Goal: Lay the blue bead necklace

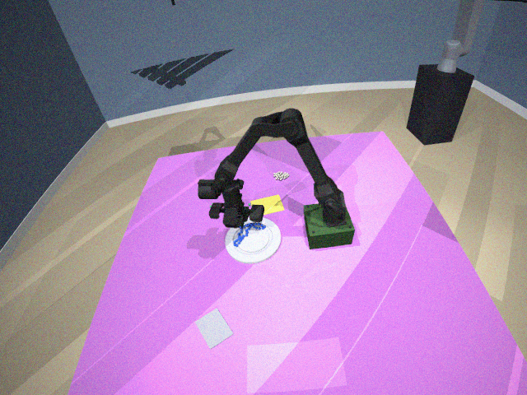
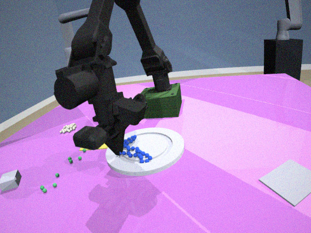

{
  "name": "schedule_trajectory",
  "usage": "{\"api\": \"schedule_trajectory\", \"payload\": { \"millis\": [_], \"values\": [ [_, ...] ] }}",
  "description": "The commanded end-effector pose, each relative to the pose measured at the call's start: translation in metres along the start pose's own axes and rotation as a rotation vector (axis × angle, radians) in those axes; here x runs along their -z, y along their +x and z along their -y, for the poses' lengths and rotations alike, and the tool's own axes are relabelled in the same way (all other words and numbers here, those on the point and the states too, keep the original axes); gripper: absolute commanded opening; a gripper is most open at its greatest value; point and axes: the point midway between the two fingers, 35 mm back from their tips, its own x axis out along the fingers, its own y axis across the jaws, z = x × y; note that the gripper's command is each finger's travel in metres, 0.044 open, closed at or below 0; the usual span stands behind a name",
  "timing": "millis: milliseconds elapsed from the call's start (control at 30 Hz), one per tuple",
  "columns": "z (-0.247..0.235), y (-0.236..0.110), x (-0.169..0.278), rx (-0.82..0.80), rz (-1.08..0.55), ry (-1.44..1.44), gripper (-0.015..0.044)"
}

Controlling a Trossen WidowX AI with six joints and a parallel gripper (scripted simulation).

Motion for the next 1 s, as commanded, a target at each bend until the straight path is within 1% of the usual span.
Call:
{"api": "schedule_trajectory", "payload": {
  "millis": [0, 33, 567, 600, 967],
  "values": [
    [-0.0014, 0.0045, -0.0001, -0.008, 0.001, -0.005, 0.0],
    [-0.0014, 0.0045, -0.0001, -0.008, 0.001, -0.005, 0.0],
    [-0.0012, -0.0038, -0.0001, -0.007, 0.001, -0.005, 0.042],
    [-0.001, -0.0001, 0.0001, -0.006, 0.0, -0.001, 0.044],
    [-0.001, -0.0042, 0.0001, -0.008, 0.001, -0.005, 0.044]
  ]
}}
